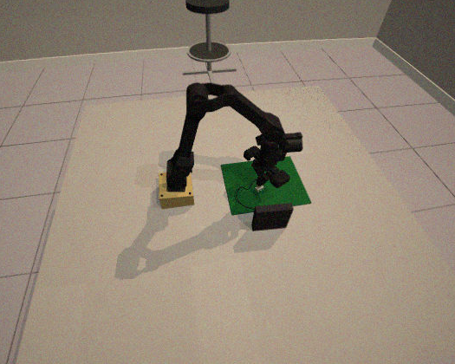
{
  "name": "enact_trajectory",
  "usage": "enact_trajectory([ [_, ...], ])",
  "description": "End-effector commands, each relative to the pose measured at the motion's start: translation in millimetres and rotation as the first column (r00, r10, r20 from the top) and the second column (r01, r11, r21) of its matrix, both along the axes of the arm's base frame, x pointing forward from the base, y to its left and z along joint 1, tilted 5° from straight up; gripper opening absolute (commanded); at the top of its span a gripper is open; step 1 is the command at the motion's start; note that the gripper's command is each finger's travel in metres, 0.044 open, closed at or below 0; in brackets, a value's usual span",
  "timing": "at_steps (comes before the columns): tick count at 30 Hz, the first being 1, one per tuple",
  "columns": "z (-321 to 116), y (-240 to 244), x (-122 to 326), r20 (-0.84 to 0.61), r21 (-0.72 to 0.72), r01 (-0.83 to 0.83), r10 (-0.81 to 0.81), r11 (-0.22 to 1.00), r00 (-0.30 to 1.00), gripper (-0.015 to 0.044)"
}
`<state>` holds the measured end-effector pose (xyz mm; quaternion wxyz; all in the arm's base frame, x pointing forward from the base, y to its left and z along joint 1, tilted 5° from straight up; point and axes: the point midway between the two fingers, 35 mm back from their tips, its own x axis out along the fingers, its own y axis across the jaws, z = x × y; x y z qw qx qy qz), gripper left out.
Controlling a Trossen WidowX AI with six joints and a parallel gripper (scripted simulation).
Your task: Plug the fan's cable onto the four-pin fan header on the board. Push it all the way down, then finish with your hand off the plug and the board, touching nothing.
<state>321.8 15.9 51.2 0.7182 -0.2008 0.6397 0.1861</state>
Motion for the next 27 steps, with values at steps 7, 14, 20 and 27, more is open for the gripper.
enact_trajectory([
  [7, -1.8, 0.2, -3.4, -0.003, 0.004, 0.002, -0.002, 1.000, 1.000, 0.0000],
  [14, -2.6, 0.2, -3.0, -0.003, 0.004, 0.001, -0.001, 1.000, 1.000, 0.0000],
  [20, -3.3, 0.3, -2.1, -0.003, 0.004, 0.000, 0.000, 1.000, 1.000, 0.0000],
  [27, -4.4, 0.3, -1.1, -0.003, 0.004, -0.002, 0.002, 1.000, 1.000, 0.0000],
])
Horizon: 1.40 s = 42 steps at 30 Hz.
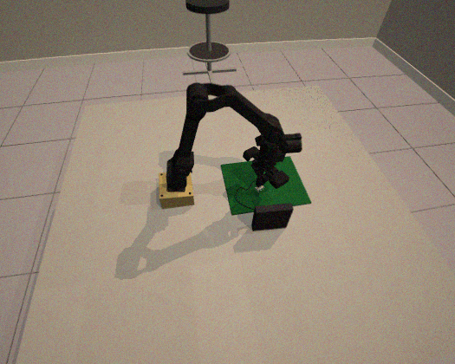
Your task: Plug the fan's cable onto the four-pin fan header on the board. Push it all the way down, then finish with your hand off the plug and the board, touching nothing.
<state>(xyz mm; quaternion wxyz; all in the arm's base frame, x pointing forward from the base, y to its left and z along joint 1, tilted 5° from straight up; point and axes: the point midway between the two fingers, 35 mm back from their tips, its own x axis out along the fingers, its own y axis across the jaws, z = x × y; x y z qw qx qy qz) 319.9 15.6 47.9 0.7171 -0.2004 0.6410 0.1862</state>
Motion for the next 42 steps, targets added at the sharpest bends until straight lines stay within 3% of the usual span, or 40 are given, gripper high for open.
enact_trajectory([
  [1, -1.4, 0.6, 0.9, 0.001, 0.004, -0.002, 0.002, 1.000, 1.000, 0.0000],
  [42, -10.3, 0.8, 1.7, 0.001, 0.003, -0.007, 0.007, 1.000, 1.000, 0.0000],
])
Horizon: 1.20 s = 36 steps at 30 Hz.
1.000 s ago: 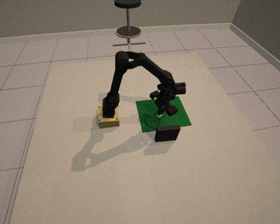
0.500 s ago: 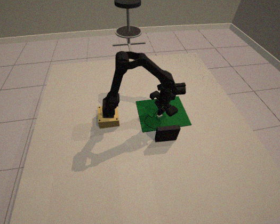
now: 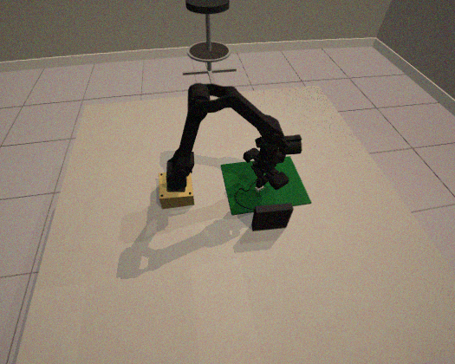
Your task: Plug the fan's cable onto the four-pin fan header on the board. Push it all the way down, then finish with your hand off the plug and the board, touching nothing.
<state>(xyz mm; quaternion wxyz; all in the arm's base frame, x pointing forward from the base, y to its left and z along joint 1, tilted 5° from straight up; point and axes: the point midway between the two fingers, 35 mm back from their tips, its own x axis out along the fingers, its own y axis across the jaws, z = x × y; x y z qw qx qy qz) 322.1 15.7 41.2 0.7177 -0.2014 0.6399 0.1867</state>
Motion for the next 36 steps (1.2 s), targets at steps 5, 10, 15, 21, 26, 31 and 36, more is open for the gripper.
enact_trajectory([
  [5, -6, 1, 0, -0.002, 0.003, -0.005, 0.005, 1.000, 1.000, 0.0000],
  [10, -9, 1, 0, -0.002, 0.003, -0.005, 0.005, 1.000, 1.000, 0.0000],
  [15, -12, 1, 0, -0.002, 0.003, -0.005, 0.005, 1.000, 1.000, 0.0000],
  [21, -14, 1, 1, -0.002, 0.003, -0.005, 0.005, 1.000, 1.000, 0.0000],
  [26, -16, 1, 1, -0.002, 0.003, -0.005, 0.005, 1.000, 1.000, 0.0000],
  [31, -13, 0, 1, 0.001, 0.000, 0.000, 0.000, 1.000, 1.000, 0.0105],
  [36, -13, 0, 1, 0.001, 0.000, 0.000, 0.000, 1.000, 1.000, 0.0236],
])
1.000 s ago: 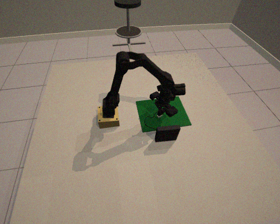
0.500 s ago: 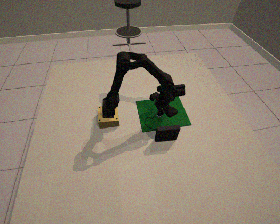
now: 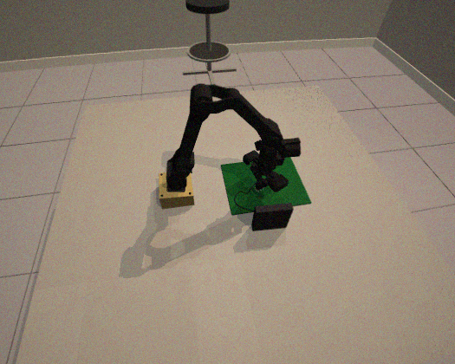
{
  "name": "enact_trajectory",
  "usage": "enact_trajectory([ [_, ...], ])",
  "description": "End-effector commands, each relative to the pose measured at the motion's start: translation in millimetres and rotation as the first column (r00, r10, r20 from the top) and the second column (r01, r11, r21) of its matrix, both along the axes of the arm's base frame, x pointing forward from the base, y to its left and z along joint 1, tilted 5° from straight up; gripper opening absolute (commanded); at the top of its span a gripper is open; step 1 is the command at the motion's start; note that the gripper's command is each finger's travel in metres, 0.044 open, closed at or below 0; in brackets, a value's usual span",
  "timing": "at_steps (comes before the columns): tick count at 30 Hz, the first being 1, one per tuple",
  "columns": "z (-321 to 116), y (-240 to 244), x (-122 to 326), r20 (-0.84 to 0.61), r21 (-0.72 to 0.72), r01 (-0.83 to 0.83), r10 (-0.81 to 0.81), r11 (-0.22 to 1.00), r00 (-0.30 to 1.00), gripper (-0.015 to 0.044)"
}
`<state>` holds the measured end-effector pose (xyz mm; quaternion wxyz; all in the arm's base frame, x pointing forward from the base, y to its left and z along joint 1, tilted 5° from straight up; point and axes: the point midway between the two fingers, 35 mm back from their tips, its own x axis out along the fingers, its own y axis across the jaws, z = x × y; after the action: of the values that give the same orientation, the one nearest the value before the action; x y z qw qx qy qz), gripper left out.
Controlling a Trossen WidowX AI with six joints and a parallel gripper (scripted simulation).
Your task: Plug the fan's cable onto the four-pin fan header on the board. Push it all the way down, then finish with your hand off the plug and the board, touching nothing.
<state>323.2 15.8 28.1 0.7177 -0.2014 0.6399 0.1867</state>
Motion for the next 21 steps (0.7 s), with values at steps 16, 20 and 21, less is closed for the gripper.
enact_trajectory([
  [16, 56, 0, -4, -0.002, 0.003, -0.004, 0.004, 1.000, 1.000, 0.0260],
  [20, 64, 13, 28, 0.001, 0.005, -0.004, 0.004, 1.000, 1.000, 0.0260],
  [21, 65, 18, 37, 0.002, 0.005, -0.005, 0.004, 1.000, 1.000, 0.0260],
])
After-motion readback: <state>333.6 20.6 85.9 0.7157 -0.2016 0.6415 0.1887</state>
